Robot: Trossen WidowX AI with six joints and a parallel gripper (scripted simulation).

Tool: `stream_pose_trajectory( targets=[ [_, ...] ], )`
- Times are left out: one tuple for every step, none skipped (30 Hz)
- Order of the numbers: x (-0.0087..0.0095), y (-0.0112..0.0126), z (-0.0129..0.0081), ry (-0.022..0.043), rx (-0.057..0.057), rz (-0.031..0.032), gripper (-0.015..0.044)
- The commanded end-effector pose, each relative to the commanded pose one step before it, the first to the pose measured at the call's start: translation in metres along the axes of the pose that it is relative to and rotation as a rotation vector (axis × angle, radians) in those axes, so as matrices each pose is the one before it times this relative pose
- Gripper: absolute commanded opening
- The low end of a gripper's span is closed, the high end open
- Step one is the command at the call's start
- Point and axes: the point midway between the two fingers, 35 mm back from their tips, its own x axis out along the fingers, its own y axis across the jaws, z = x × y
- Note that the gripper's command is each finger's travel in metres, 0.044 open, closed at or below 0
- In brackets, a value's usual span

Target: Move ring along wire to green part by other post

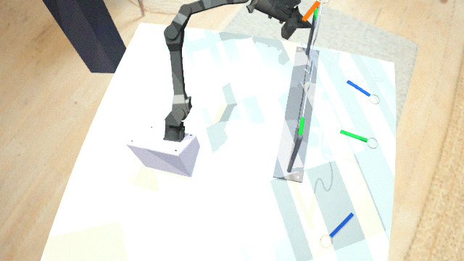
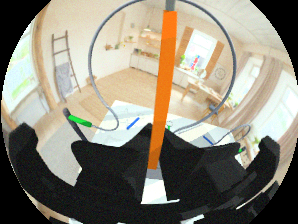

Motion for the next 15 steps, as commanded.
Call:
stream_pose_trajectory(
  targets=[
    [-0.00148,0.00196,-0.00031,-0.00675,0.0494,0.02508,-0.0150],
    [0.00007,0.00038,-0.00002,-0.00150,0.0113,0.00528,-0.0150],
    [0.00006,0.00038,-0.00002,-0.00150,0.0113,0.00528,-0.0150],
    [0.00006,0.00038,-0.00001,-0.00150,0.0113,0.00527,-0.0150],
    [0.00006,0.00038,0.00000,-0.00150,0.0113,0.00526,-0.0150],
    [0.00006,0.00038,-0.00002,-0.00150,0.0112,0.00525,-0.0150],
    [0.00007,0.00038,-0.00002,-0.00151,0.0113,0.00526,-0.0150],
    [0.00006,0.00038,-0.00001,-0.00151,0.0113,0.00525,-0.0150],
    [0.00006,0.00038,0.00000,-0.00151,0.0113,0.00525,-0.0150],
    [0.00005,0.00038,0.00001,-0.00151,0.0113,0.00524,-0.0150],
    [0.00006,0.00038,-0.00002,-0.00151,0.0112,0.00523,-0.0150],
    [0.00006,0.00038,-0.00002,-0.00151,0.0113,0.00524,-0.0150],
    [0.00006,0.00038,-0.00001,-0.00151,0.0113,0.00523,-0.0150],
    [0.00006,0.00038,0.00000,-0.00151,0.0113,0.00523,-0.0150],
    [0.00005,0.00038,0.00001,-0.00151,0.0113,0.00522,-0.0150]
  ],
)
